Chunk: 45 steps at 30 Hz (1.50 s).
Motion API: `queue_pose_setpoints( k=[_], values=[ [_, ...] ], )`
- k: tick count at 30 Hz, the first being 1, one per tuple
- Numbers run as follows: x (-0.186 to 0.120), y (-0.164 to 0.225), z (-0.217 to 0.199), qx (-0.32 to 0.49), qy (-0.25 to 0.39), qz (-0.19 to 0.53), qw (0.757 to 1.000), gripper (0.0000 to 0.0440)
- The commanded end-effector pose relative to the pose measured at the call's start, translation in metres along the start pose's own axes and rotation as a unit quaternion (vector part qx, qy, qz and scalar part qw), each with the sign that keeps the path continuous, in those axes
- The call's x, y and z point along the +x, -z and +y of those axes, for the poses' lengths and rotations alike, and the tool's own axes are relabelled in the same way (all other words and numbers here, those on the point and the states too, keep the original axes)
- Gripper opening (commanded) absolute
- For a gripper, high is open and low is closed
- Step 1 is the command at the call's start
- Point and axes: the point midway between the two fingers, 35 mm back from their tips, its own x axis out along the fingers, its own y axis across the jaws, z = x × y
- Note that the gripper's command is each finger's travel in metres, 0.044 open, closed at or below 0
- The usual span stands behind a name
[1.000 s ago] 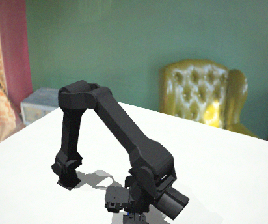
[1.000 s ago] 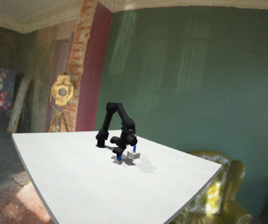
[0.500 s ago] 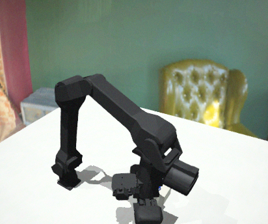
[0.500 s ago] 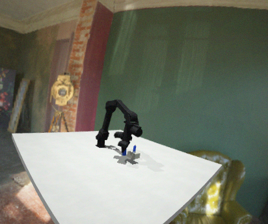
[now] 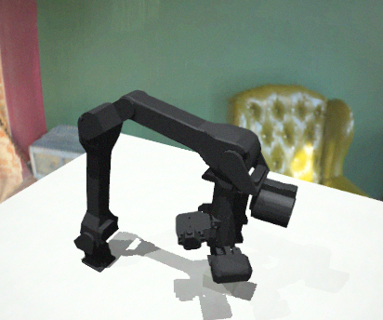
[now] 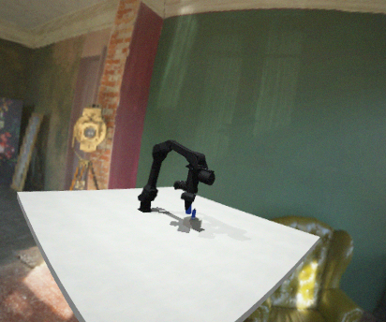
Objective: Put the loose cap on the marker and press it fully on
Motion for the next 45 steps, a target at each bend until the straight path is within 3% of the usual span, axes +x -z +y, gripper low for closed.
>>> queue_pose_setpoints(
  k=[1,18,45],
  values=[
    [-0.006,0.004,-0.011,-0.003,0.002,0.001,1.000,0.0063],
    [-0.023,0.021,-0.060,-0.024,0.005,0.000,1.000,0.0031],
    [0.030,0.027,-0.064,-0.044,0.024,-0.028,0.998,0.0004]
  ],
)
